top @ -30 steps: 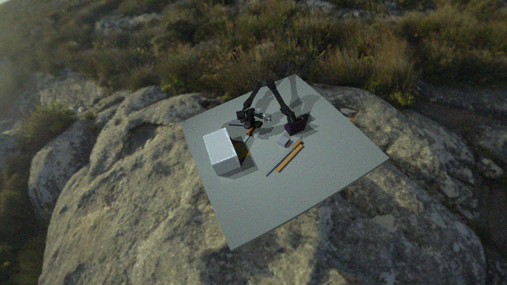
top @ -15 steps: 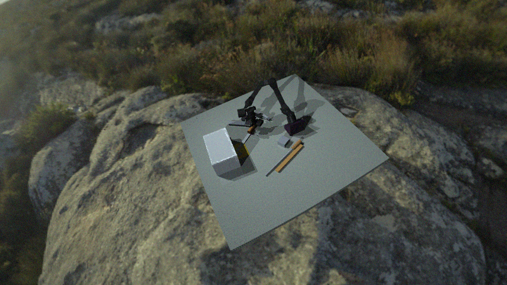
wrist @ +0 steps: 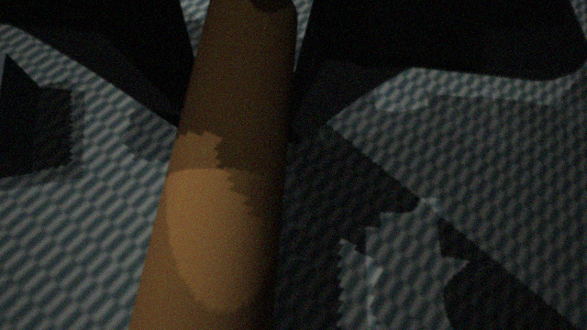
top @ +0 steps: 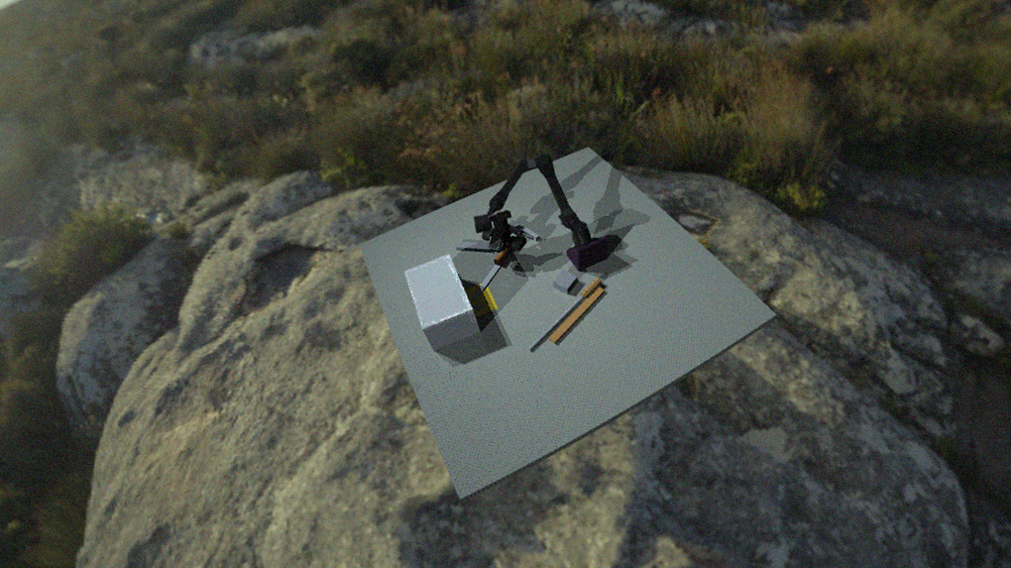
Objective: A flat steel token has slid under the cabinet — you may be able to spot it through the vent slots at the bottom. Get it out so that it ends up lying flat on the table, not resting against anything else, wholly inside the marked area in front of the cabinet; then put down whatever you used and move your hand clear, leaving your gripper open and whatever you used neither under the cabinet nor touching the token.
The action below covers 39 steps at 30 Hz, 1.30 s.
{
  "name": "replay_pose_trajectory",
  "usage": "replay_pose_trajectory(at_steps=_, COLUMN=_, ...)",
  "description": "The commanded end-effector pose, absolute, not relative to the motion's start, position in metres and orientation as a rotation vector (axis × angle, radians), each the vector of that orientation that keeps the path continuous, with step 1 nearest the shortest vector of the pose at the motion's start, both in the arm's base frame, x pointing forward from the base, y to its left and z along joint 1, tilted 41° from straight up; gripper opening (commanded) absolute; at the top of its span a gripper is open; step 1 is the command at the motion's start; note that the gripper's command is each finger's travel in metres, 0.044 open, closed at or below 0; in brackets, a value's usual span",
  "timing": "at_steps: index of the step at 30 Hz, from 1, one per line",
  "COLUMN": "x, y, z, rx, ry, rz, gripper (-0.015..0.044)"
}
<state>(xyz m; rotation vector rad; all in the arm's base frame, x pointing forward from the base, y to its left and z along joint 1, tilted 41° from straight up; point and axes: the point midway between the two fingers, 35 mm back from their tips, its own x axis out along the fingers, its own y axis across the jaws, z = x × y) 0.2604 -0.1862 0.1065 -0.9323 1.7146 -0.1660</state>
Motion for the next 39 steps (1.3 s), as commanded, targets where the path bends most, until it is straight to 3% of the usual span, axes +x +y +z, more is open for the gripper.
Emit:
replay_pose_trajectory(at_steps=1, x=0.255, y=-0.188, z=0.11, rx=-0.936, ry=1.716, rz=-0.165, gripper=0.0)
replay_pose_trajectory(at_steps=39, x=0.218, y=-0.202, z=0.128, rx=-0.937, ry=1.719, rz=-0.166, gripper=0.0)
